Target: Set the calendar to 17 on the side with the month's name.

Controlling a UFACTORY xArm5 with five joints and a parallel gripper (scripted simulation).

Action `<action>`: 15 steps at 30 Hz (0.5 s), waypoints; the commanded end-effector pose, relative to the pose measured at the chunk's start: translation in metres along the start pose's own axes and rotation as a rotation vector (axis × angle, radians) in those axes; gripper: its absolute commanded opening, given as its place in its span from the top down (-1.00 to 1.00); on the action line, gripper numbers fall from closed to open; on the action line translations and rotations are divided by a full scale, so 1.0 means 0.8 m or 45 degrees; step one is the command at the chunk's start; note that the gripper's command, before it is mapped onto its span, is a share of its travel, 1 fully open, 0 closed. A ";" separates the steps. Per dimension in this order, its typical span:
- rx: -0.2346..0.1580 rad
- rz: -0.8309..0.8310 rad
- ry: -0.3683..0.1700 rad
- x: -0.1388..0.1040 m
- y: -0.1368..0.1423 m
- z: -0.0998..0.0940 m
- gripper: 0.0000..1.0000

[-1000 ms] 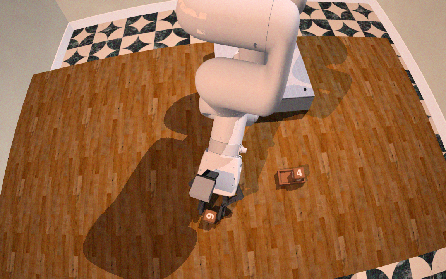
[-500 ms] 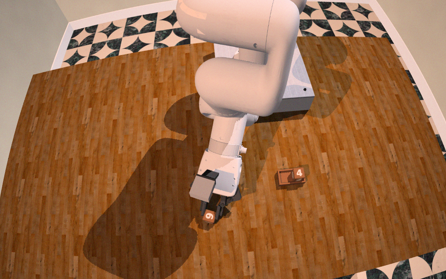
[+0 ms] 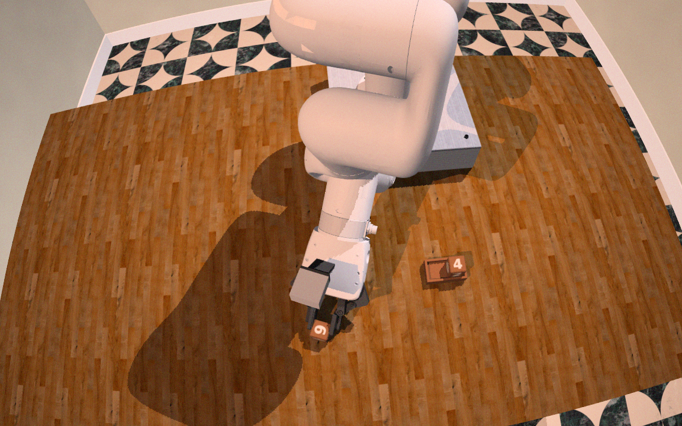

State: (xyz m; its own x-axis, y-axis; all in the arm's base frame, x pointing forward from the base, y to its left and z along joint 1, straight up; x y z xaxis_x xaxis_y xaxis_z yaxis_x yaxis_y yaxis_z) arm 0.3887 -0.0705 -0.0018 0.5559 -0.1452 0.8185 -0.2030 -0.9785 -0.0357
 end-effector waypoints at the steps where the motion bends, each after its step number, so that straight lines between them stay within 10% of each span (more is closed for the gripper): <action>1: 0.000 0.000 0.003 0.001 0.000 0.000 0.47; 15: 0.000 0.000 0.003 0.005 0.000 -0.003 0.47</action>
State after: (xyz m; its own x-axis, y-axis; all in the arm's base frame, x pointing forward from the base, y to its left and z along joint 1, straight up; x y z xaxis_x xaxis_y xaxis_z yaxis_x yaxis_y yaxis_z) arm 0.3886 -0.0705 -0.0009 0.5562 -0.1452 0.8183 -0.2030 -0.9785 -0.0357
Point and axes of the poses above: the point where the finger pads meet when closed, its own z axis out along the fingers, its own y axis across the jaws, x = y × z, the point moved 8 cm from there along -z, back along the fingers, and after that the axes turned 3 degrees about z, right-handed, at the moved point
